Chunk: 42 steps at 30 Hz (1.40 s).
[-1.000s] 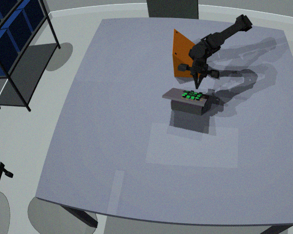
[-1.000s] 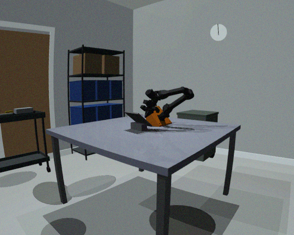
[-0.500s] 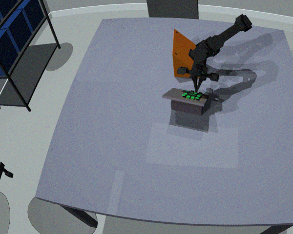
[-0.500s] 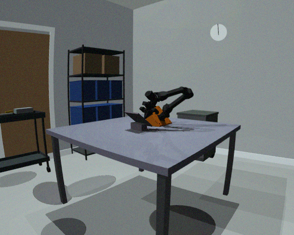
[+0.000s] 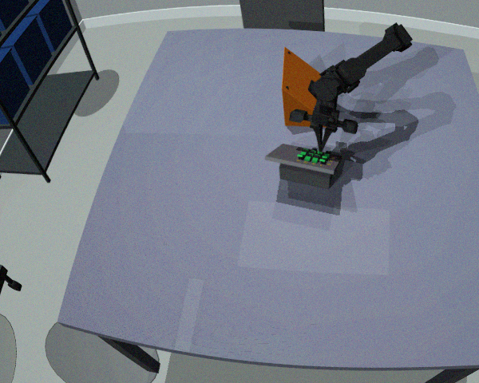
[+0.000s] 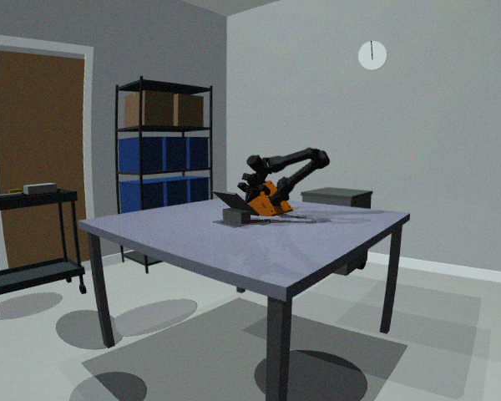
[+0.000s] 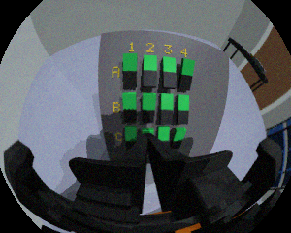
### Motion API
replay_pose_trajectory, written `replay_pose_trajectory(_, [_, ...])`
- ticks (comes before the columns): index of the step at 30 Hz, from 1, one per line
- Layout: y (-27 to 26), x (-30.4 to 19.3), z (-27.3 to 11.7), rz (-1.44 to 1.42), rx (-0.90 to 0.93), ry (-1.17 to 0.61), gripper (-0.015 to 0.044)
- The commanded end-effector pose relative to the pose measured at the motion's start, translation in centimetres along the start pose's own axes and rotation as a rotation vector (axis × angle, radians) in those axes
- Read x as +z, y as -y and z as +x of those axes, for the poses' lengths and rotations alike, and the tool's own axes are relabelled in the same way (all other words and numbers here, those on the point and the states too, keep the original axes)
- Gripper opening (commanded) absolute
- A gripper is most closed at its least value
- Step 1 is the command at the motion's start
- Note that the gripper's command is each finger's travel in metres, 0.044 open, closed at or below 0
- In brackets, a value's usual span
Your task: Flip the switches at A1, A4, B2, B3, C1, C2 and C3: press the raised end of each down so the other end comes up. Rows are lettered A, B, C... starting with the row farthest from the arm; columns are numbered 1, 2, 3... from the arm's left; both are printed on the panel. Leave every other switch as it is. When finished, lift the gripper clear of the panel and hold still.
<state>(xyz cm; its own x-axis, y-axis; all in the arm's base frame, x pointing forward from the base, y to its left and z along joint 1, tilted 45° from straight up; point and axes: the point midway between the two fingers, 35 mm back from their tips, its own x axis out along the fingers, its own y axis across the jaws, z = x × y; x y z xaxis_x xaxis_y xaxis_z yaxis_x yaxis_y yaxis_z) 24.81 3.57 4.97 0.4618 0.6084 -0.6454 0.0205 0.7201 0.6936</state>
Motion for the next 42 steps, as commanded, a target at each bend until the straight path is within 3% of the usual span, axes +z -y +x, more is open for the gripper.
replay_pose_trajectory(1, [0.07, -0.03, 0.05, 0.007, -0.003, -0.001, 0.0000])
replay_pose_trajectory(42, [0.07, -0.01, 0.60, 0.007, -0.003, 0.000, 0.0000])
